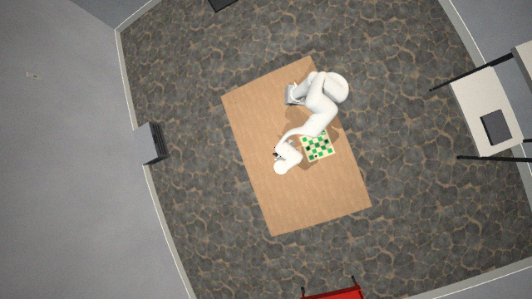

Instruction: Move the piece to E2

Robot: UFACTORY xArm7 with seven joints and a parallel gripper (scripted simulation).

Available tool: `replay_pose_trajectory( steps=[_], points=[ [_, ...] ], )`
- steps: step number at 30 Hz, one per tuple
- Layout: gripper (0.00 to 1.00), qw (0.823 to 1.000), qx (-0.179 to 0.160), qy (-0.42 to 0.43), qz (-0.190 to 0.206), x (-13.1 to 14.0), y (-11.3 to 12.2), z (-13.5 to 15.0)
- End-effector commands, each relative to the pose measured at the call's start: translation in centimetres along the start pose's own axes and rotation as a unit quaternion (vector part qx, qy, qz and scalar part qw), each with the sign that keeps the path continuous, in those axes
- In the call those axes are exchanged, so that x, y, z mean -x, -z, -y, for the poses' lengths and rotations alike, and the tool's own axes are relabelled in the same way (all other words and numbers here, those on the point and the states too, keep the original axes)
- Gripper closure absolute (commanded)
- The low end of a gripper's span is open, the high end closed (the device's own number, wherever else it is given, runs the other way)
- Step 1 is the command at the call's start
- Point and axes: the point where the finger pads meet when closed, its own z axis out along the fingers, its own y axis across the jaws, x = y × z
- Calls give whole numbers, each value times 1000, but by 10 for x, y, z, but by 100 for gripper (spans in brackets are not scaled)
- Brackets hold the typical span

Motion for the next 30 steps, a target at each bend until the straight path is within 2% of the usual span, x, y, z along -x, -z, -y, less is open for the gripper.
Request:
replay_pose_trajectory(
  steps=[1,2,5,6,9,10,13,14,18,19,22,23,27,28,30],
  points=[
    [0,996,46,-55,-51,18,-22,-16],
    [0,991,69,-82,-78,25,-37,-26],
    [0,991,69,-82,-78,25,-37,-26],
    [0,984,93,-110,-108,30,-52,-36],
    [0,984,93,-110,-108,30,-52,-36],
    [0,973,117,-138,-141,35,-67,-47],
    [0,973,117,-138,-141,35,-67,-47],
    [0,960,141,-164,-177,39,-82,-57],
    [0,960,141,-164,-177,39,-82,-57],
    [0,944,165,-189,-213,42,-95,-67],
    [0,944,165,-189,-213,42,-95,-67],
    [0,926,186,-212,-251,43,-107,-75],
    [0,926,186,-212,-251,43,-107,-75],
    [0,906,206,-232,-289,43,-118,-83],
    [0,906,206,-232,-289,43,-118,-83]
  ],
)
